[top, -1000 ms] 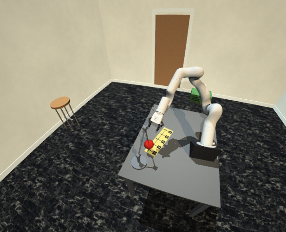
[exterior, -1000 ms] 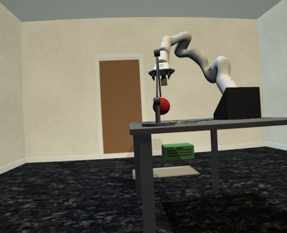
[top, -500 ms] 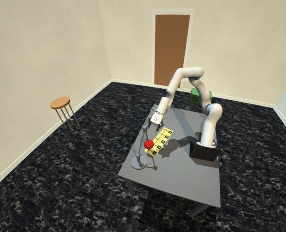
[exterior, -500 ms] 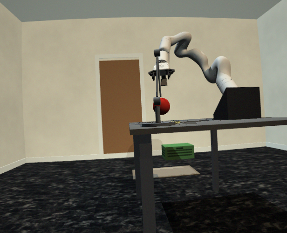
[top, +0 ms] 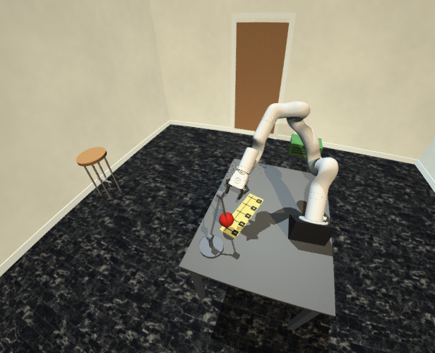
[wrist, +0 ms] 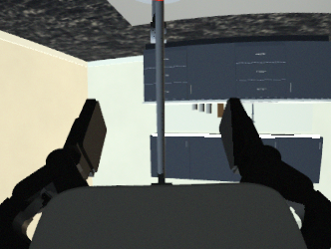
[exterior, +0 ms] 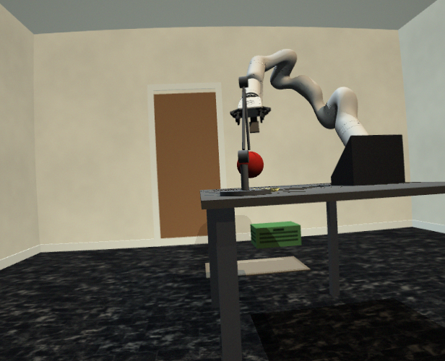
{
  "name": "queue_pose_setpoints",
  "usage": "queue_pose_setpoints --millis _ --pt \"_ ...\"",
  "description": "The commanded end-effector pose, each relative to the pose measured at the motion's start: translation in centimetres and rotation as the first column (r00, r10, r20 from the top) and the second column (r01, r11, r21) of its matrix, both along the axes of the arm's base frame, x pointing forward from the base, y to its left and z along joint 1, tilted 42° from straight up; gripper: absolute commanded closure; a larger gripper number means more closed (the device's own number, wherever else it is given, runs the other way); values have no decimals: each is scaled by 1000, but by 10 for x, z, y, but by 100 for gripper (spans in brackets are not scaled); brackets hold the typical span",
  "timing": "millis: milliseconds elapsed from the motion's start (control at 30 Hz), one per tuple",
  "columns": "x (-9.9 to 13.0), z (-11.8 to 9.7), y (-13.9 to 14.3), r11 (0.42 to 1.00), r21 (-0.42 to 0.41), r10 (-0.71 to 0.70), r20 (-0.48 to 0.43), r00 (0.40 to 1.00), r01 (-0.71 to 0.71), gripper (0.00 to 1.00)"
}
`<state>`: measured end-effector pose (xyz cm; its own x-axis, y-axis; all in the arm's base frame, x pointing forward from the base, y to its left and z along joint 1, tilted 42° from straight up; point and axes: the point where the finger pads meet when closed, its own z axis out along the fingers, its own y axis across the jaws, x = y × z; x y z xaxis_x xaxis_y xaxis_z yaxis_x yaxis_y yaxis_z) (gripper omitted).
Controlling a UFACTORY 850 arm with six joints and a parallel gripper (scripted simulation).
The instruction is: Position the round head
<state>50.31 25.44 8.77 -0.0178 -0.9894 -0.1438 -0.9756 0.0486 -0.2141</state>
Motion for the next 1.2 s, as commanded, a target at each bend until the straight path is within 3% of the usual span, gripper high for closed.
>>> queue_pose_setpoints --millis 0,267,1167 --pt "1 1 1 1000 1 1 1 1000 -1 0" --pt "1 1 1 1000 1 1 1 1000 -1 0" --pt "14 -59 10 1000 -8 -4 4 1000 4 0"
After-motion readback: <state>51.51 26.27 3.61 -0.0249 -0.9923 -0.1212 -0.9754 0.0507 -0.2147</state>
